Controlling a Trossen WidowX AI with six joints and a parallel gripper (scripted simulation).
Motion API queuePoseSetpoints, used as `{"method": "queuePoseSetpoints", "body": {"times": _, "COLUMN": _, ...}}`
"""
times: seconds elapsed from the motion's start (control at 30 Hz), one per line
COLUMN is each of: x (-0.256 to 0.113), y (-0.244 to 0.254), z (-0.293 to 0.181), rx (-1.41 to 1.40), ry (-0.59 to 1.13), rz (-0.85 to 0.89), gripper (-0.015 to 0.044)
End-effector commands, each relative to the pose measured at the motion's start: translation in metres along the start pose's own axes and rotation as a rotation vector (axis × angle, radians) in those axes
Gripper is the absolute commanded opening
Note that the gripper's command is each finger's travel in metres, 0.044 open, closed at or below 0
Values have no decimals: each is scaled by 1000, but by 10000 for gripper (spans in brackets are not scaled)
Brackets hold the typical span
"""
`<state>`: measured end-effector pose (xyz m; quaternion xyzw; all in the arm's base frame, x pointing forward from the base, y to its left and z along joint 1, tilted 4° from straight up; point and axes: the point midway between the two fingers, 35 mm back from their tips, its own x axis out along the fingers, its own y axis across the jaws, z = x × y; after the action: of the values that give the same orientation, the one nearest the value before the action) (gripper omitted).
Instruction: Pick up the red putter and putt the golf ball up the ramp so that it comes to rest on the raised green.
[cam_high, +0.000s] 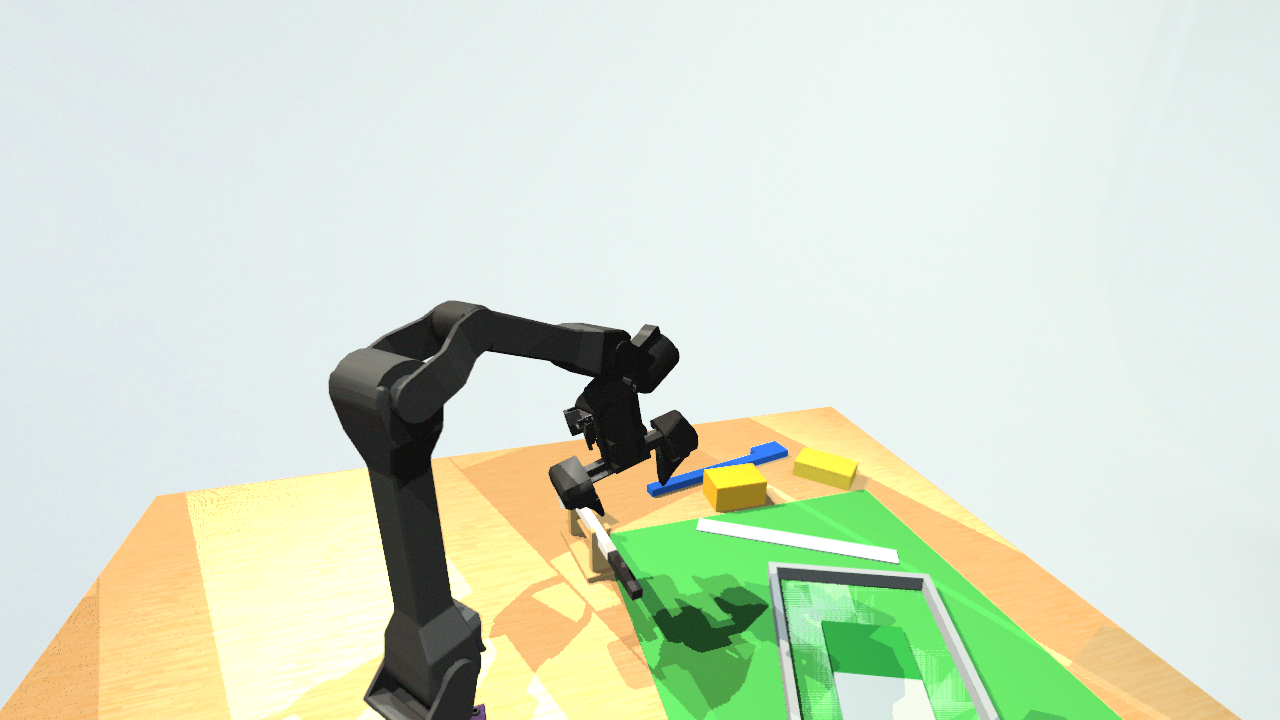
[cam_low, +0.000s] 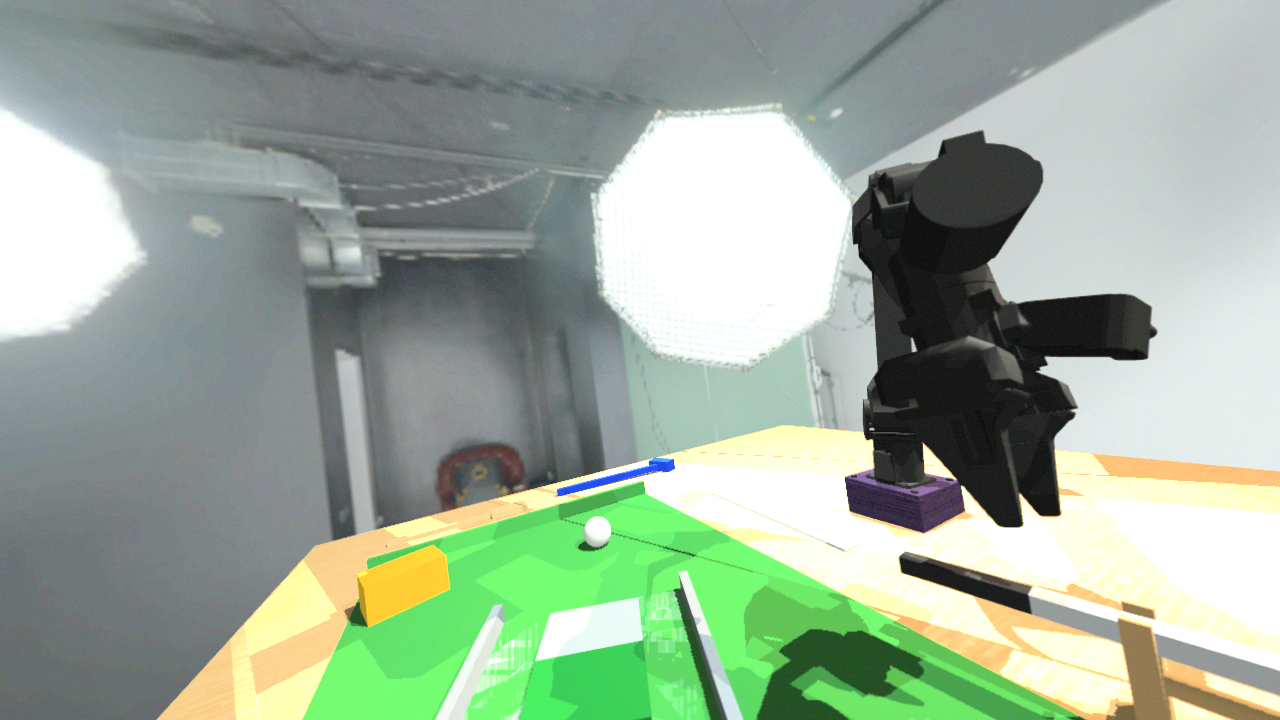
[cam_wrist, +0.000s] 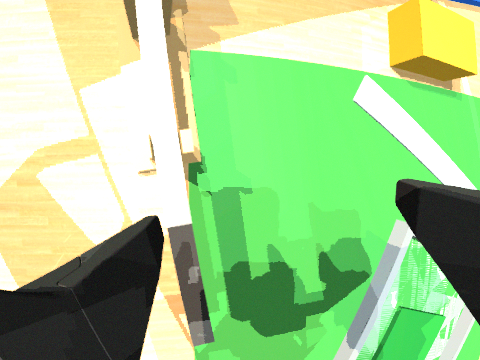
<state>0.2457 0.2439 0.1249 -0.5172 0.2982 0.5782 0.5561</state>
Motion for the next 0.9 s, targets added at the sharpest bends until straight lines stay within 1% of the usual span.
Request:
{"method": "queuePoseSetpoints", "body": {"times": 0.0, "x": 11, "y": 25, "z": -44, "rx": 39, "ry": -10, "rz": 172, "gripper": 440}}
{"method": "queuePoseSetpoints", "body": {"times": 0.1, "x": 13, "y": 38, "z": -60, "rx": 65, "ry": -31, "rz": 244, "gripper": 440}}
{"method": "queuePoseSetpoints", "body": {"times": 0.3, "x": 14, "y": 36, "z": -62, "rx": 65, "ry": -31, "rz": 243, "gripper": 440}}
{"method": "queuePoseSetpoints", "body": {"times": 0.5, "x": 34, "y": 41, "z": -67, "rx": 65, "ry": -31, "rz": 243, "gripper": 440}}
{"method": "queuePoseSetpoints", "body": {"times": 0.63, "x": 39, "y": 42, "z": -68, "rx": 65, "ry": -31, "rz": 243, "gripper": 440}}
{"method": "queuePoseSetpoints", "body": {"times": 0.77, "x": 55, "y": 47, "z": -72, "rx": 65, "ry": -31, "rz": 244, "gripper": 440}}
{"method": "queuePoseSetpoints", "body": {"times": 0.87, "x": 57, "y": 47, "z": -72, "rx": 65, "ry": -31, "rz": 244, "gripper": 440}}
